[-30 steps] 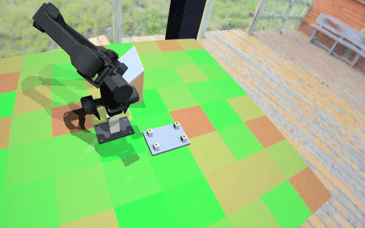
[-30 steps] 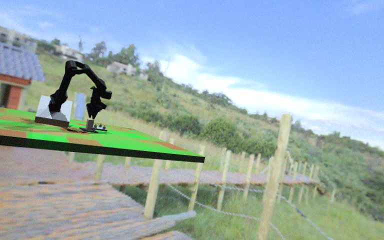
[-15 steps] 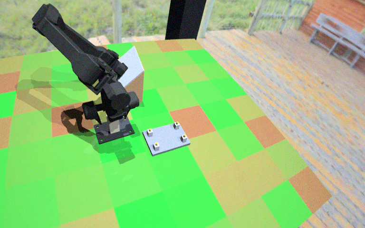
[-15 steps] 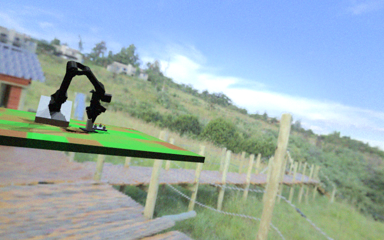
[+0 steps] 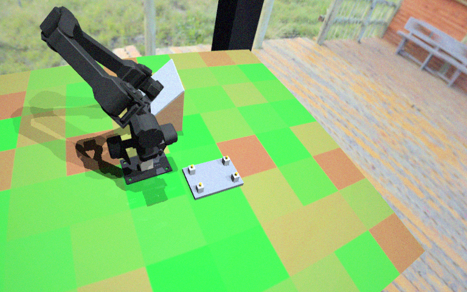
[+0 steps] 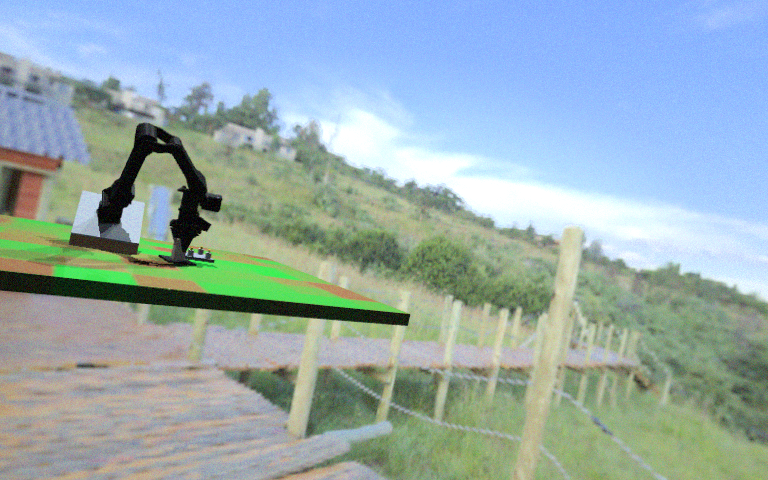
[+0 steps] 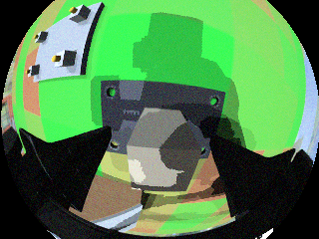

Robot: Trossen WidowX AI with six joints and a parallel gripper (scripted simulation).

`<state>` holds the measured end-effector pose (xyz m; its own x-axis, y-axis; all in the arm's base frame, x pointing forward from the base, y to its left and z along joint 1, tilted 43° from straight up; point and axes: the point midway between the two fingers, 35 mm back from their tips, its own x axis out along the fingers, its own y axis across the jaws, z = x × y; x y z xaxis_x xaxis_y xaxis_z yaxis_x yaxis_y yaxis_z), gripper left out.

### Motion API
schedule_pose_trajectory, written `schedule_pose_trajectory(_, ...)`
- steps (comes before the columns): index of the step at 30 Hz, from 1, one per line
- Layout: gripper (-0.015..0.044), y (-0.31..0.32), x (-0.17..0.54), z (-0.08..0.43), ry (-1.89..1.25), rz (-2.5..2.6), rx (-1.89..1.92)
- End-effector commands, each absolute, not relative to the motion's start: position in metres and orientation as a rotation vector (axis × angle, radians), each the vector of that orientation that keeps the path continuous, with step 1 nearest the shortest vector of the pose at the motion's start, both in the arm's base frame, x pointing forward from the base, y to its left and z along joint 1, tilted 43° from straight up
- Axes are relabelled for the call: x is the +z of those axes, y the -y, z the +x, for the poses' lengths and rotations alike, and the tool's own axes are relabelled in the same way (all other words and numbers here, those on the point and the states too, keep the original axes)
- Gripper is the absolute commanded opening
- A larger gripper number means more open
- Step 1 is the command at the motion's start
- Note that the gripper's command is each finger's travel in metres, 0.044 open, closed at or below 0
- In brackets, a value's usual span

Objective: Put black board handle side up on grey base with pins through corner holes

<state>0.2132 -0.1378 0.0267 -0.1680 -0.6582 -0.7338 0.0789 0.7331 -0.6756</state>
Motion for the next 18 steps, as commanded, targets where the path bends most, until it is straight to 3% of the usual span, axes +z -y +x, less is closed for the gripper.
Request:
schedule_pose_trajectory(1, 0.0440, 0.1426, 0.0204, 0.2086, -1.632, -0.483, -0.696)
schedule_pose_trajectory(4, 0.0440, 0.1440, 0.0190, 0.2079, -1.632, -0.483, -0.697)
schedule_pose_trajectory(15, 0.0151, 0.1440, 0.0190, 0.2079, -1.632, -0.483, -0.697)
schedule_pose_trajectory(18, 0.0131, 0.1440, 0.0190, 0.2079, -1.632, -0.483, -0.697)
